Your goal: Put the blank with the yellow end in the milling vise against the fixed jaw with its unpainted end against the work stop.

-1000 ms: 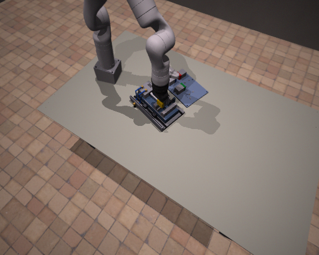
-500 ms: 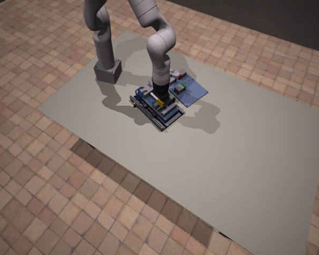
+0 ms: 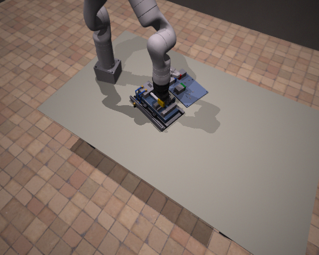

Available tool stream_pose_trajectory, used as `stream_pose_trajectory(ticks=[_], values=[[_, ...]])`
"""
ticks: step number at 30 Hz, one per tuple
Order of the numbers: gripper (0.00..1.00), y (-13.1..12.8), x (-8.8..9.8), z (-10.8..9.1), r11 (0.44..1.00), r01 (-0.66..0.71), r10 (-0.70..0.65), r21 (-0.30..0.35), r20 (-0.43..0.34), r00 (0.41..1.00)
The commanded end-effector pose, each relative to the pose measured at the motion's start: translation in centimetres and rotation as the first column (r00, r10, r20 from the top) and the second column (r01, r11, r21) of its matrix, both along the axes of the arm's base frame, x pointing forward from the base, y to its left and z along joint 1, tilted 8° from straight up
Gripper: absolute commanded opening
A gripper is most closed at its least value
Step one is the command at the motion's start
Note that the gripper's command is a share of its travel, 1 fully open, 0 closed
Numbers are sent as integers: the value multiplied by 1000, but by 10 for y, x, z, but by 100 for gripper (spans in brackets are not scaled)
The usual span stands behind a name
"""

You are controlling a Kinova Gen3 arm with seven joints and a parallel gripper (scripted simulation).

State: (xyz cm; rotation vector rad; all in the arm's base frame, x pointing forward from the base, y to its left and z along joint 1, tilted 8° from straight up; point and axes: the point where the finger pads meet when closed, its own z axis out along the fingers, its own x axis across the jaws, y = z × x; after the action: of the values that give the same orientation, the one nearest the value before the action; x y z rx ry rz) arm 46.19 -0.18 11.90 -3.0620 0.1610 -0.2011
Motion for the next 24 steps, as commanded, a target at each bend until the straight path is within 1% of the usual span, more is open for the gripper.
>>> stream_pose_trajectory(ticks=[1, 4, 19, 21, 22, 24], values=[[0, 3, -1, 2, 1000, 12, -12, 3, 0, 1000], [0, 3, -1, 2, 1000, 13, -13, 4, 0, 1000], [0, 3, 4, -29, 1000, 13, -13, 4, 0, 1000], [0, 3, 4, -29, 1000, 13, -13, 4, 0, 1000], [0, 3, 4, -23, 1000, 7, -7, 6, 4, 1000], [0, 3, 4, -24, 1000, 8, -8, 6, 3, 1000]])
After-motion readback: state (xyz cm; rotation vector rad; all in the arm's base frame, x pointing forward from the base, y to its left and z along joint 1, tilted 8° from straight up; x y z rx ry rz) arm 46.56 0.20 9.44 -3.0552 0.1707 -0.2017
